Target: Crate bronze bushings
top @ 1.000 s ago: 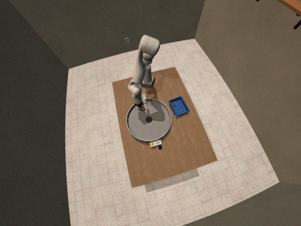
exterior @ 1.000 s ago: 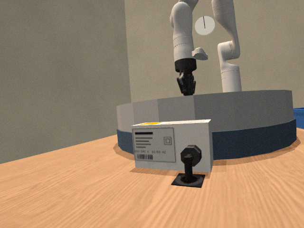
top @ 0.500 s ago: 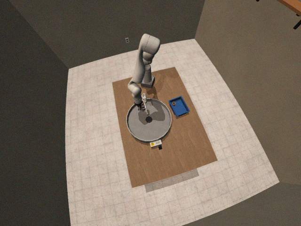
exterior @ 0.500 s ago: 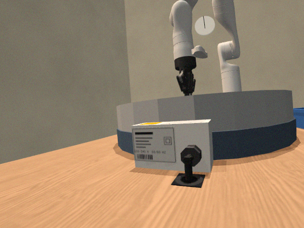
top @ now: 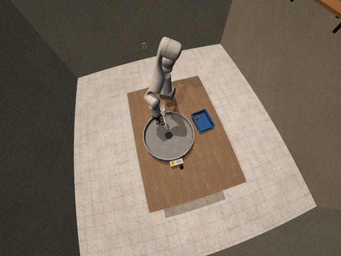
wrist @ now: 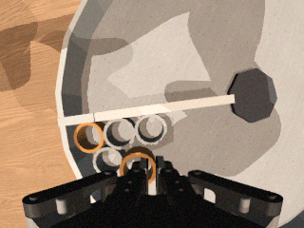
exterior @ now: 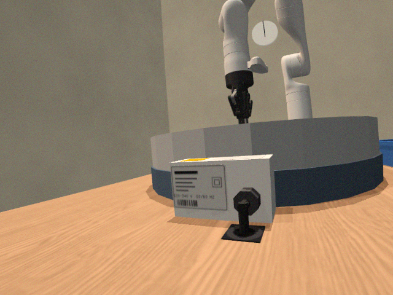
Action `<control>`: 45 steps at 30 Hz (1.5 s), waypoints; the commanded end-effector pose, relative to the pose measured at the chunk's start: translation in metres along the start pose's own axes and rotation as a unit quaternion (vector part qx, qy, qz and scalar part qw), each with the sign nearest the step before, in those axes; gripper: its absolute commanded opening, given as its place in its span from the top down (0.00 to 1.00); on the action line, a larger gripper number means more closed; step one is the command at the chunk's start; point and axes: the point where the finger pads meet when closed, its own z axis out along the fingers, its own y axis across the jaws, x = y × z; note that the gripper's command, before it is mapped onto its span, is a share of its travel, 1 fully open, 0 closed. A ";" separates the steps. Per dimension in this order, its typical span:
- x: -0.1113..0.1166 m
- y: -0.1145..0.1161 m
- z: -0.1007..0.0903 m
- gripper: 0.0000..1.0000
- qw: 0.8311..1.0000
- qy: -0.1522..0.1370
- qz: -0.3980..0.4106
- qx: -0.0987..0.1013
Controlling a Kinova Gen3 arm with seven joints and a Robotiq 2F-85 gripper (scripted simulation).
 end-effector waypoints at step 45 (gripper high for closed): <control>0.001 0.002 -0.018 1.00 1.000 0.000 -0.002 -0.003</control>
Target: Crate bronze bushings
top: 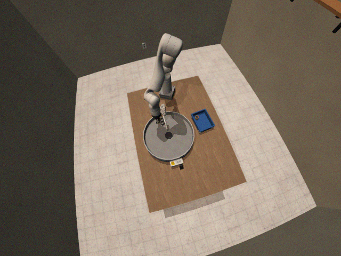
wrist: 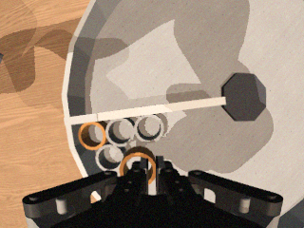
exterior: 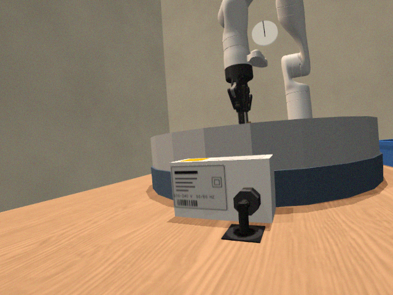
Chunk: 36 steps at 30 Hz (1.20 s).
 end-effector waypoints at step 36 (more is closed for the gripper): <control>0.021 0.004 -0.039 1.00 1.000 0.000 0.000 -0.001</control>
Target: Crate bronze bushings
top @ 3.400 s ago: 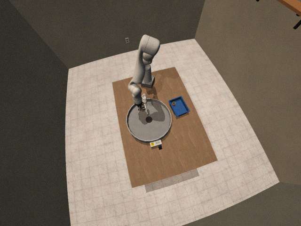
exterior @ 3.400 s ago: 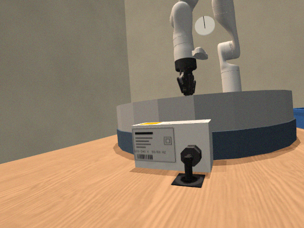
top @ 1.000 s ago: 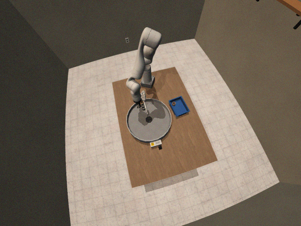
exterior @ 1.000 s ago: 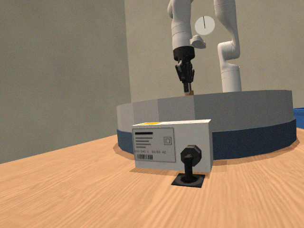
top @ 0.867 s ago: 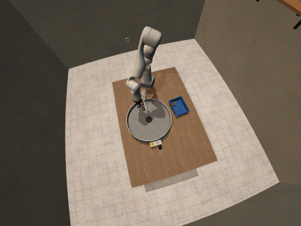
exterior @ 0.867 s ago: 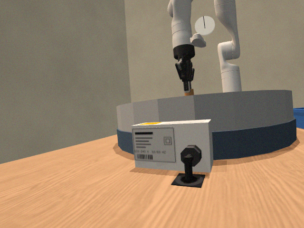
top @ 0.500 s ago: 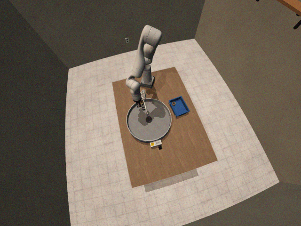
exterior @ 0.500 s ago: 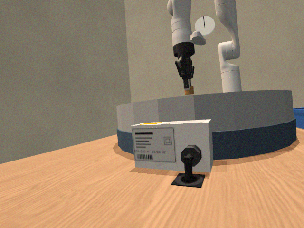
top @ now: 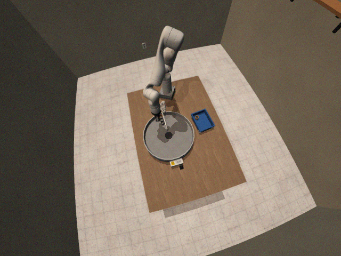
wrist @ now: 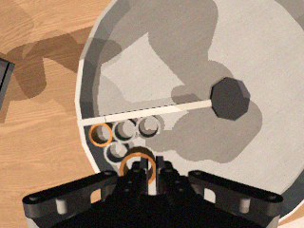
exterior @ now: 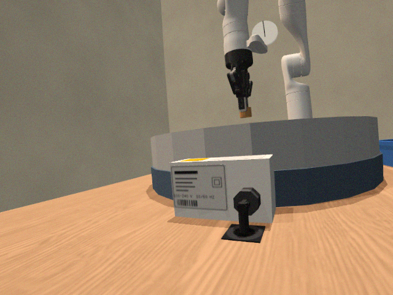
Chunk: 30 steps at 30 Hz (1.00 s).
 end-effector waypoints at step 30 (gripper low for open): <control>0.101 0.019 -0.001 1.00 1.000 0.001 -0.011 0.000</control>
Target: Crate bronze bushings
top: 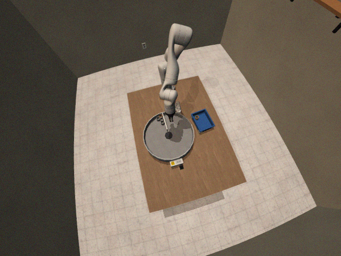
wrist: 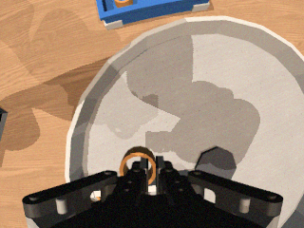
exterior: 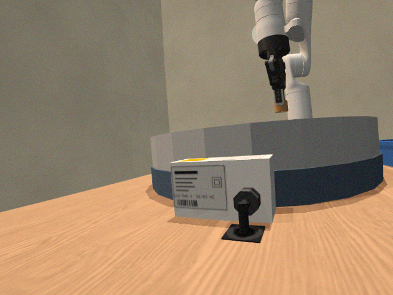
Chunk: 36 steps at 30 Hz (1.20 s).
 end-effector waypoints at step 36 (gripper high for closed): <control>0.105 0.022 -0.001 1.00 1.000 0.000 0.000 -0.001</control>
